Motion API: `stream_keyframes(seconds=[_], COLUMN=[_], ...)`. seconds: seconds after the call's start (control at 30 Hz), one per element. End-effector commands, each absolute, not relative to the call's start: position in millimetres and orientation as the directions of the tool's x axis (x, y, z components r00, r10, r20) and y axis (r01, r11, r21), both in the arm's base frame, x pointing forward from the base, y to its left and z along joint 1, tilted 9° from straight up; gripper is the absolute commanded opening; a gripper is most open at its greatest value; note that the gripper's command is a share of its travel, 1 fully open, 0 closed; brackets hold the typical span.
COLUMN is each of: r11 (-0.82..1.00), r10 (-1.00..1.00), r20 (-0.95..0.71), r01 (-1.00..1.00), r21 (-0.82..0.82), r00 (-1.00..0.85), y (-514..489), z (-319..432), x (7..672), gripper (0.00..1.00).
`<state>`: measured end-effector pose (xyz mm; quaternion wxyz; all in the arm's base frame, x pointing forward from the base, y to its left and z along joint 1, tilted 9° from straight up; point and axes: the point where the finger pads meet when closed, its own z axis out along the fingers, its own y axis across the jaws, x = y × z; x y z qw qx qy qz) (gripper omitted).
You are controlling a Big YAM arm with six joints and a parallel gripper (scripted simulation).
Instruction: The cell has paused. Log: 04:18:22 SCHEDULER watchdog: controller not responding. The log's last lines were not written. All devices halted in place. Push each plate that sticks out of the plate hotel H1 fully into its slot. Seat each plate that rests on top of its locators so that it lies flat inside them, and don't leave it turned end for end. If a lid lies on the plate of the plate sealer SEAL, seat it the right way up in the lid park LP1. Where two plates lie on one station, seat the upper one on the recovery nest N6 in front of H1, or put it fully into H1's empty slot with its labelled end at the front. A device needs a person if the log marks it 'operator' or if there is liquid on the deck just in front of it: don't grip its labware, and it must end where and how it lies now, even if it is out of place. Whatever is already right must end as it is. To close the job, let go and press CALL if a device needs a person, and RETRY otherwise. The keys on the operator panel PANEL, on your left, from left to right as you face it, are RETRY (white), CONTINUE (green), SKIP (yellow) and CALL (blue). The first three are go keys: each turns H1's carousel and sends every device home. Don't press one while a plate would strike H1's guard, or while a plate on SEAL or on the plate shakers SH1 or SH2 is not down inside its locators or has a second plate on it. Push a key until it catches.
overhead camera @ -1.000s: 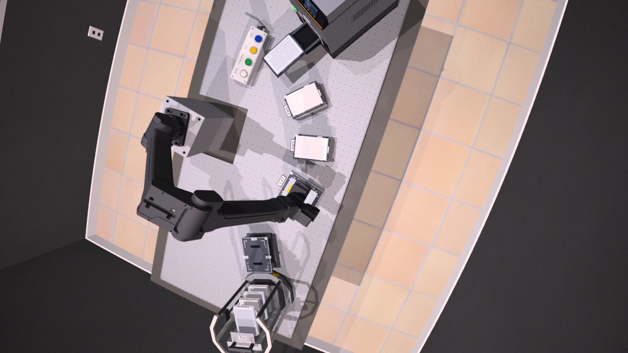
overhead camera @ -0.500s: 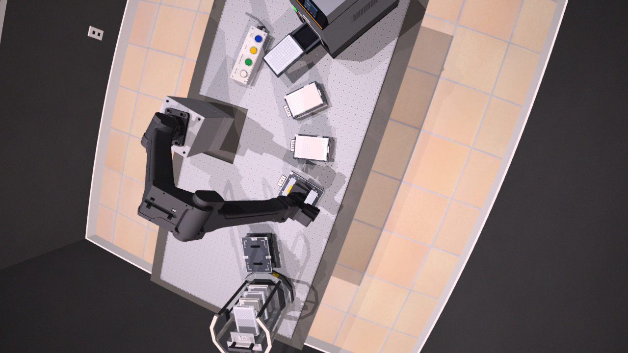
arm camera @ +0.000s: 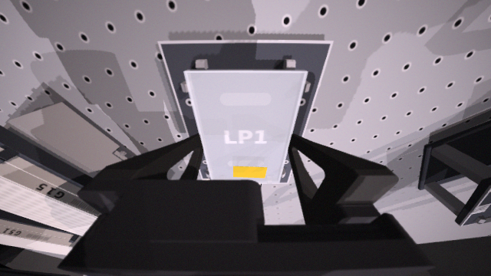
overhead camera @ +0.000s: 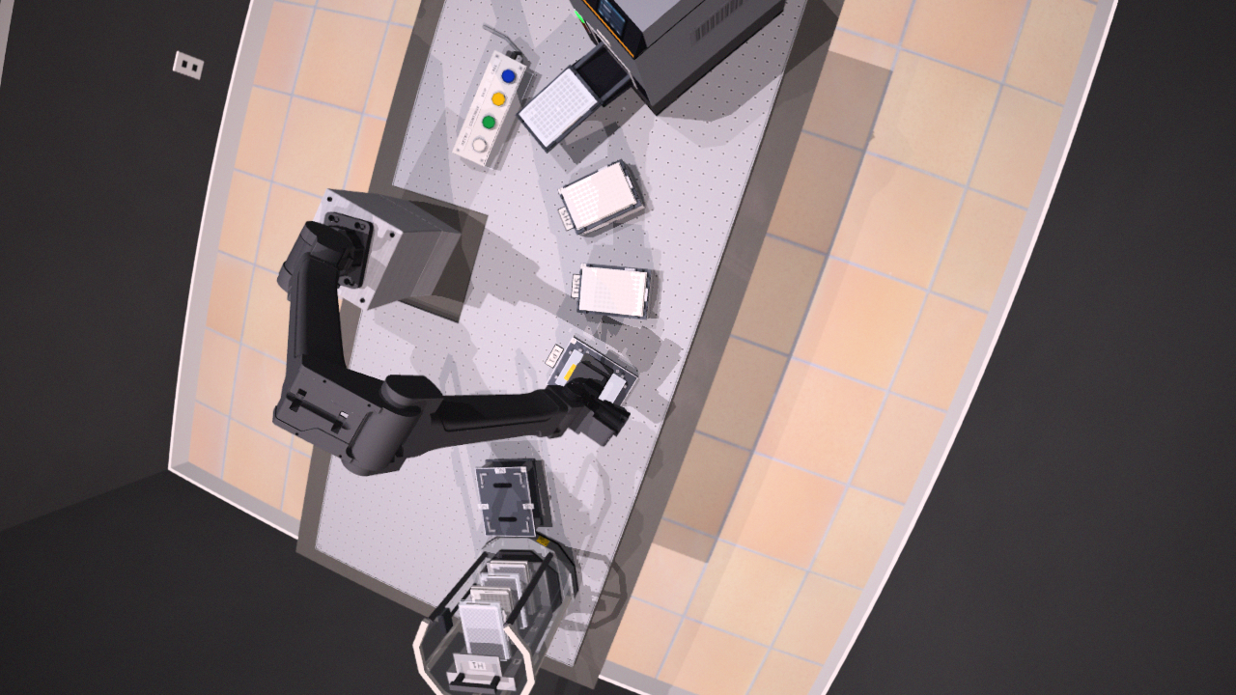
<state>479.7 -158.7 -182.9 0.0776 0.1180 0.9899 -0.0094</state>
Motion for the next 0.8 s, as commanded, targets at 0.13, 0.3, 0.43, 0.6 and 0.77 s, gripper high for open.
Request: stream_keyframes(seconds=[0.13, 0.3, 0.43, 0.6, 0.77], r11=[0.972, 0.972, 0.972, 0.972, 0.972], r10=[0.229, 0.229, 0.229, 0.229, 0.229], r20=[-0.196, -0.198, -0.196, -0.195, -0.198], r01=[0.234, 0.234, 0.234, 0.234, 0.234], r21=[0.0, 0.0, 0.0, 0.0, 0.0], r00=[-0.953, -0.953, -0.953, -0.954, -0.953], y=[-158.8, -159.1, -158.9, -158.8, -159.2], z=[-176.7, -177.5, -179.1, -180.0, -177.8], x=[501.3, 501.9, 501.4, 501.3, 502.3], gripper=[0.84, 0.84, 0.84, 0.84, 1.0])
